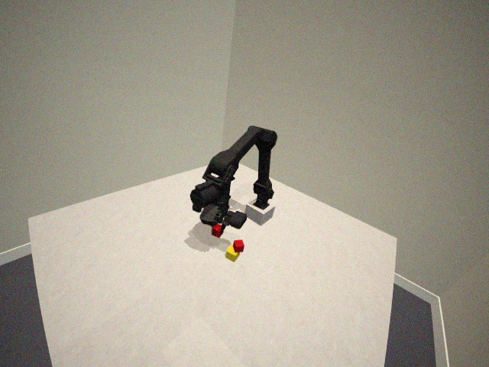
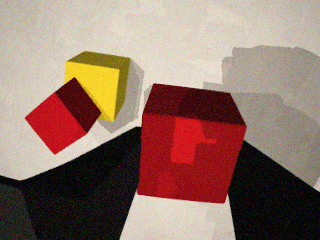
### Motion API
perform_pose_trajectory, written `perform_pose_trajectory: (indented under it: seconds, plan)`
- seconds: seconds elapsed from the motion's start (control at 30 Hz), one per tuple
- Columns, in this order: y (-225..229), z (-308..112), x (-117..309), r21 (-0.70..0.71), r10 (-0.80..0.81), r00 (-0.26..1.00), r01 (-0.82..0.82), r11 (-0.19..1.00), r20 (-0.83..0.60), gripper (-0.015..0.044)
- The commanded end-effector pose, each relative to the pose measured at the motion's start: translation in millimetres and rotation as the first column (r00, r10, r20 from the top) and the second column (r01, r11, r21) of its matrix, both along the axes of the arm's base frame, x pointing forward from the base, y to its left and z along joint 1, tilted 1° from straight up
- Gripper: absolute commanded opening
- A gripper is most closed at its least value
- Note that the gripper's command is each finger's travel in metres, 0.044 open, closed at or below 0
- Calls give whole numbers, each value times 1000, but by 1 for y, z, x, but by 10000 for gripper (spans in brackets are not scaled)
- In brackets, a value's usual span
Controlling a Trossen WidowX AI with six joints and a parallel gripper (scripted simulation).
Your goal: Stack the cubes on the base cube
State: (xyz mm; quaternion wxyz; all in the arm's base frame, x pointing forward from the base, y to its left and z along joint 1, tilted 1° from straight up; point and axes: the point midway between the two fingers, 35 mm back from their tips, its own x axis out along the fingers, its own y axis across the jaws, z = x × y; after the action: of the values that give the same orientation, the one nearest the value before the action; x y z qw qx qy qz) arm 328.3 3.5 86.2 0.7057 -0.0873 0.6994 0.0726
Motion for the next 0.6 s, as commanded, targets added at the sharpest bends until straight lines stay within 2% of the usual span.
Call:
perform_pose_trajectory:
  seconds: [0.0, 0.27, 0.57]
  plan:
    - [9, 1, -1, 5, -135, 991, 135, 991, 11, 105]
    - [23, 0, -5, 11, -360, 933, 360, 933, 13, 105]
    - [39, -1, -10, 19, -590, 808, 589, 808, 13, 105]
